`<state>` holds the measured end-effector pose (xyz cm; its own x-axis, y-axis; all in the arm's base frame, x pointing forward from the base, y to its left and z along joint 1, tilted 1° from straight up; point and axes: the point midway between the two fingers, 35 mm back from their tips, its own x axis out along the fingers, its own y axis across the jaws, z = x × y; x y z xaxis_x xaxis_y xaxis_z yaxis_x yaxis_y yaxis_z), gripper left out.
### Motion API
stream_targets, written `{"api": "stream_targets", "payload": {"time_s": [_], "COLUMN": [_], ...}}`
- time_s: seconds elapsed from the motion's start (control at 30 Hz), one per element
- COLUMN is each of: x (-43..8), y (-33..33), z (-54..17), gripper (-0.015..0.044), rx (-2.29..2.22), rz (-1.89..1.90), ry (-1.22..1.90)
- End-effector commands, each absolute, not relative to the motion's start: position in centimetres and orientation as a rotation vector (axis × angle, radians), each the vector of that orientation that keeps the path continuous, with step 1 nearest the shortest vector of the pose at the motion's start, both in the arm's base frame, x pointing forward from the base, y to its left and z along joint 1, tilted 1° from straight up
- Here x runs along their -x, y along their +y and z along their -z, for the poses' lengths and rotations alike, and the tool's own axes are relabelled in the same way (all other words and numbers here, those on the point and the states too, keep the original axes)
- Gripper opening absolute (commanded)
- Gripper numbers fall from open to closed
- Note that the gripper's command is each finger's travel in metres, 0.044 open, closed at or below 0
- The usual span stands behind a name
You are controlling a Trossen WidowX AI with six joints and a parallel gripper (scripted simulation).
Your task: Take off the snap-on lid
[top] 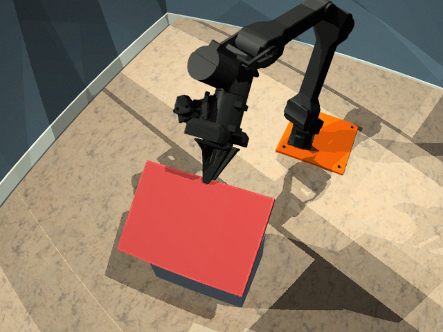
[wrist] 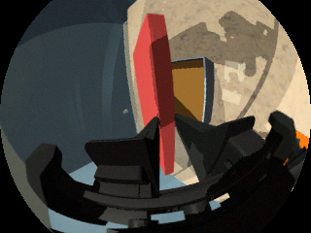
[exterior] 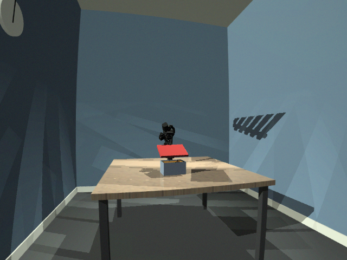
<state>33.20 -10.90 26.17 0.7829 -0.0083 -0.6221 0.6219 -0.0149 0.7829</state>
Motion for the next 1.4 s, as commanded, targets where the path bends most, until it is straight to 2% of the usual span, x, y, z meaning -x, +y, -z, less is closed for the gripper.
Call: {"api": "stream_targets", "payload": {"time_s": [0.0, 1.37], "x": [-33.2, -32.5], "y": [-11.7, -19.8], "z": [-26.1, -26.1], "gripper": [0.0, 0.0], "rx": [-1.513, -1.505], "rz": [0.527, 0.53], "ry": [0.517, 0.515]}}
